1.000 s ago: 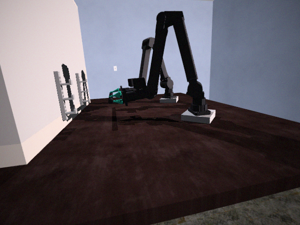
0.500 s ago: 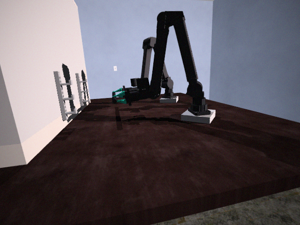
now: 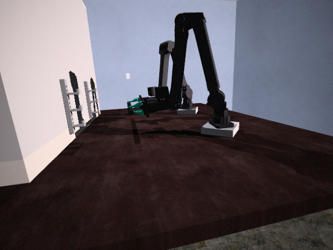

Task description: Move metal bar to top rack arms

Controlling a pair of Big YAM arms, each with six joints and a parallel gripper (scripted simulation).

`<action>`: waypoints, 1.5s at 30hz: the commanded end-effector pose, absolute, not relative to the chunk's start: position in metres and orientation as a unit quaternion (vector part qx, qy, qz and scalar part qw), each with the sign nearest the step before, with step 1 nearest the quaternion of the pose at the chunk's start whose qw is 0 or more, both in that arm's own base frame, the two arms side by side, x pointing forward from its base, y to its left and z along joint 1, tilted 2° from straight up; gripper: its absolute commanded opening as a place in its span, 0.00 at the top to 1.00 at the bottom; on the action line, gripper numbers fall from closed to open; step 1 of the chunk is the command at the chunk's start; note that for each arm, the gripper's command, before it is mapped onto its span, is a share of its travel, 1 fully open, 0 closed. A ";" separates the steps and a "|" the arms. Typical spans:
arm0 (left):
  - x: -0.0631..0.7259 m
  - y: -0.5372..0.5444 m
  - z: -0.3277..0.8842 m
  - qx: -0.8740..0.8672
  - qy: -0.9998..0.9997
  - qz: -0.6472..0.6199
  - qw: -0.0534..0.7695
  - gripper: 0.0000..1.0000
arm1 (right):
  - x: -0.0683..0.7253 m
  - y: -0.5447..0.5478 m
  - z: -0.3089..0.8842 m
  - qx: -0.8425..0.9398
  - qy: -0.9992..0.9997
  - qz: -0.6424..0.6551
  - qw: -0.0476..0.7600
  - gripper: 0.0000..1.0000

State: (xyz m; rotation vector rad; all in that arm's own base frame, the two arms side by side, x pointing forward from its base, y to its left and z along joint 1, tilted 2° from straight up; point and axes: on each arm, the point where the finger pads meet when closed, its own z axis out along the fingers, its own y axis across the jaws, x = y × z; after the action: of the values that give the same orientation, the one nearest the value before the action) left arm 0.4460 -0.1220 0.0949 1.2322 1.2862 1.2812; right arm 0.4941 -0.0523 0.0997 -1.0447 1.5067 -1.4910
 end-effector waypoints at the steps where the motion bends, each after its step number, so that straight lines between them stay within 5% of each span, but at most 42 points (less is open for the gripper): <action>1: 0.447 -0.120 0.128 0.468 0.508 0.539 0.483 1.00 | 0.495 -0.058 0.130 -0.383 0.573 -0.609 0.392 1.00; 45: 0.444 -0.119 0.112 0.468 0.508 0.539 0.483 1.00 | 0.481 -0.051 0.115 -0.383 0.573 -0.609 0.392 1.00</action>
State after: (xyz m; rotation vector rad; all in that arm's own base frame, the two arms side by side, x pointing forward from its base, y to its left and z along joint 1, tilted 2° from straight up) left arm 0.4427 -0.1233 0.1014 1.1978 1.2543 1.2911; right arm 0.4850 -0.0492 0.1086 -1.0133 1.4751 -1.5270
